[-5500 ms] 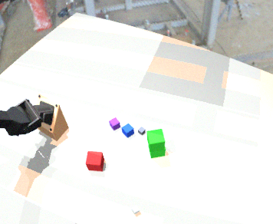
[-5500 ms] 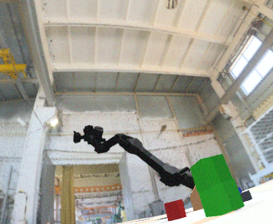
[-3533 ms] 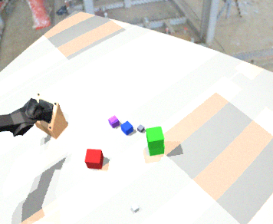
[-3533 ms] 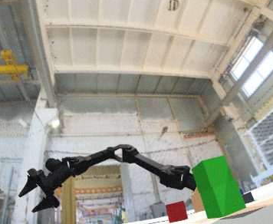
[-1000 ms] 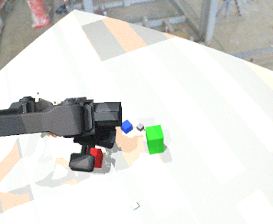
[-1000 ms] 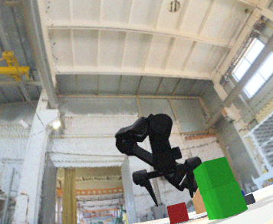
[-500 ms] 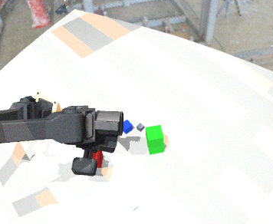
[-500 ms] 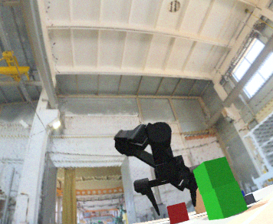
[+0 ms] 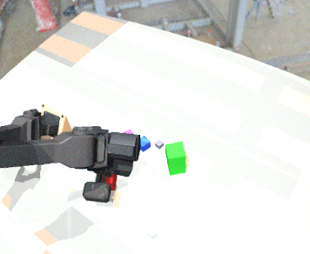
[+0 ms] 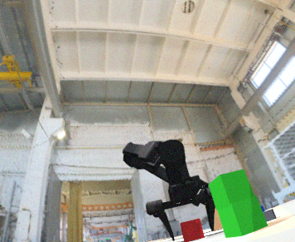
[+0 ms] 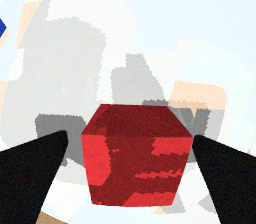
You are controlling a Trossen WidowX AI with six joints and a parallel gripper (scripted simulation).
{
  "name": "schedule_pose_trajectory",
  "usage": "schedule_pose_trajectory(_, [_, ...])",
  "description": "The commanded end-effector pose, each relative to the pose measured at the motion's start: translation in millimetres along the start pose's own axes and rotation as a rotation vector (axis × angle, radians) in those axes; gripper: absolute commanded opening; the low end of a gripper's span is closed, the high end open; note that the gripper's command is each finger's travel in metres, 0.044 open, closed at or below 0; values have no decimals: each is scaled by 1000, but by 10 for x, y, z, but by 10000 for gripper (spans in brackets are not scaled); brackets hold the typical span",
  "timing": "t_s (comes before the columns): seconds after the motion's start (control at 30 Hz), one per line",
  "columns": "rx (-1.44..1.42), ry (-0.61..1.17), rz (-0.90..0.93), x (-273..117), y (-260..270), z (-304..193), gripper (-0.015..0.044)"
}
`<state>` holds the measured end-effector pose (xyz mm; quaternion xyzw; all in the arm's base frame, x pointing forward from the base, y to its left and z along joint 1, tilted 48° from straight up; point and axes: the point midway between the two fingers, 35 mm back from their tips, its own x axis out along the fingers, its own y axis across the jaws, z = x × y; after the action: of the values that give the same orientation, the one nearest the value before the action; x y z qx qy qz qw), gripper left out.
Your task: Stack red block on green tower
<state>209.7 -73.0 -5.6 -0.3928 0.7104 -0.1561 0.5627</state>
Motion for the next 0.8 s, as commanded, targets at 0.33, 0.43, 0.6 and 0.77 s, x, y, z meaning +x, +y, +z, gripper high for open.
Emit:
schedule_pose_trajectory(0.33, [-5, 0, -6, 4, -6, 0, 335])
schedule_pose_trajectory(0.43, [-5, 0, -6, 4, -6, 0, 256])
schedule_pose_trajectory(0.6, [-5, 0, -6, 4, -6, 0, 184])
schedule_pose_trajectory(0.77, [-5, 0, -6, -4, -6, 1, 131])
